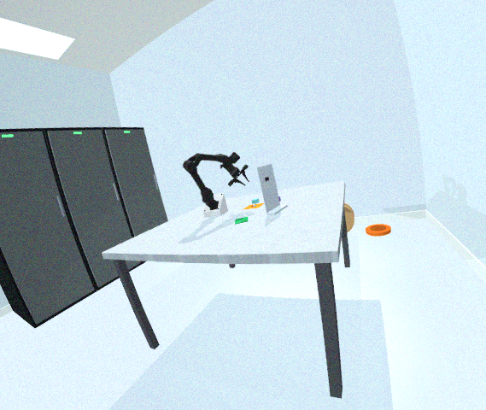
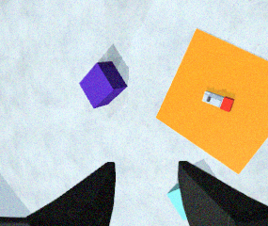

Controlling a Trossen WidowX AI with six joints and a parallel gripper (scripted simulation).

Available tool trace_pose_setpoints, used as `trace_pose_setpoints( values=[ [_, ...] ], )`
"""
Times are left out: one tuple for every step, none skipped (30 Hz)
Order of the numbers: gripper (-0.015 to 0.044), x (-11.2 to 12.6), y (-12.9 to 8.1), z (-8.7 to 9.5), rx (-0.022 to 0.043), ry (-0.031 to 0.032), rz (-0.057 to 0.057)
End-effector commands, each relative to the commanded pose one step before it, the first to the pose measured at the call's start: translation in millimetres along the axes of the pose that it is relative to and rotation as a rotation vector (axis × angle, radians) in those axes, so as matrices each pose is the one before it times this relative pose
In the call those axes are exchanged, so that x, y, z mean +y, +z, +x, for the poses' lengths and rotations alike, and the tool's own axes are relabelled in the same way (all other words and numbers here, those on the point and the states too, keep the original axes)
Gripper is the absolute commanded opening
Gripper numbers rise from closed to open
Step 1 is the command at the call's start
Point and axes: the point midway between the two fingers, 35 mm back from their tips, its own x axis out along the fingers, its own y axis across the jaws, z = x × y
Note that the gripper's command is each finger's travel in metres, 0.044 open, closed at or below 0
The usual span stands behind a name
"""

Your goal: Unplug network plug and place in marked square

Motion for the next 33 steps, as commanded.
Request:
trace_pose_setpoints(
  values=[
    [0.0156,6.71,-1.81,-8.91,0.00329,-0.00177,0.0028],
    [0.0156,1.75,0.04,-2.60,0.00004,0.00035,0.0004],
    [0.0156,1.72,0.06,-2.62,0.00002,0.00035,0.0004],
    [0.0156,1.69,0.07,-2.64,0.00001,0.00035,0.0004],
    [0.0156,1.66,0.08,-2.66,0.00000,0.00035,0.0004],
    [0.0156,1.63,0.10,-2.68,-0.00001,0.00035,0.0004],
    [0.0156,1.60,0.11,-2.70,-0.00002,0.00035,0.0004],
    [0.0156,1.57,0.13,-2.72,-0.00003,0.00035,0.0004],
    [0.0156,1.54,0.14,-2.74,-0.00005,0.00035,0.0004],
    [0.0156,1.51,0.16,-2.76,-0.00006,0.00035,0.0004],
    [0.0156,1.47,0.17,-2.77,-0.00007,0.00035,0.0004],
    [0.0156,1.44,0.19,-2.79,-0.00008,0.00035,0.0004],
    [0.0156,1.41,0.20,-2.81,-0.00009,0.00035,0.0004],
    [0.0156,1.38,0.22,-2.82,-0.00010,0.00035,0.0004],
    [0.0156,1.35,0.23,-2.84,-0.00012,0.00036,0.0004],
    [0.0156,1.32,0.25,-2.85,-0.00013,0.00036,0.0004],
    [0.0156,1.07,0.22,-2.37,-0.00011,0.00030,0.0003],
    [0.0156,0.63,0.14,-1.43,-0.00007,0.00018,0.0002],
    [0.0156,0.21,0.05,-0.48,-0.00002,0.00006,0.0001],
    [0.0182,0.00,0.00,0.00,0.00000,0.00000,0.0000],
    [0.0209,0.00,0.00,0.00,0.00000,0.00000,0.0000],
    [0.0235,0.00,0.00,0.00,0.00000,0.00000,0.0000],
    [0.0261,0.00,0.00,0.00,0.00000,0.00000,0.0000],
    [0.0287,0.00,0.00,0.00,0.00000,0.00000,0.0000],
    [0.0314,0.00,0.00,0.00,0.00000,0.00000,0.0000],
    [0.0340,0.00,0.00,0.00,0.00000,0.00000,0.0000],
    [0.0366,0.00,0.00,0.00,0.00000,0.00000,0.0000],
    [0.0392,0.00,0.00,0.00,0.00000,0.00000,0.0000],
    [0.0419,0.00,0.00,0.00,0.00000,0.00000,0.0000],
    [0.0440,0.00,0.00,0.00,0.00000,0.00000,0.0000],
    [0.0440,0.00,0.00,0.00,0.00000,0.00000,0.0000],
    [0.0440,0.00,0.00,0.00,0.00000,0.00000,0.0000],
    [0.0440,0.00,0.00,0.00,0.00000,0.00000,0.0000]
  ],
)
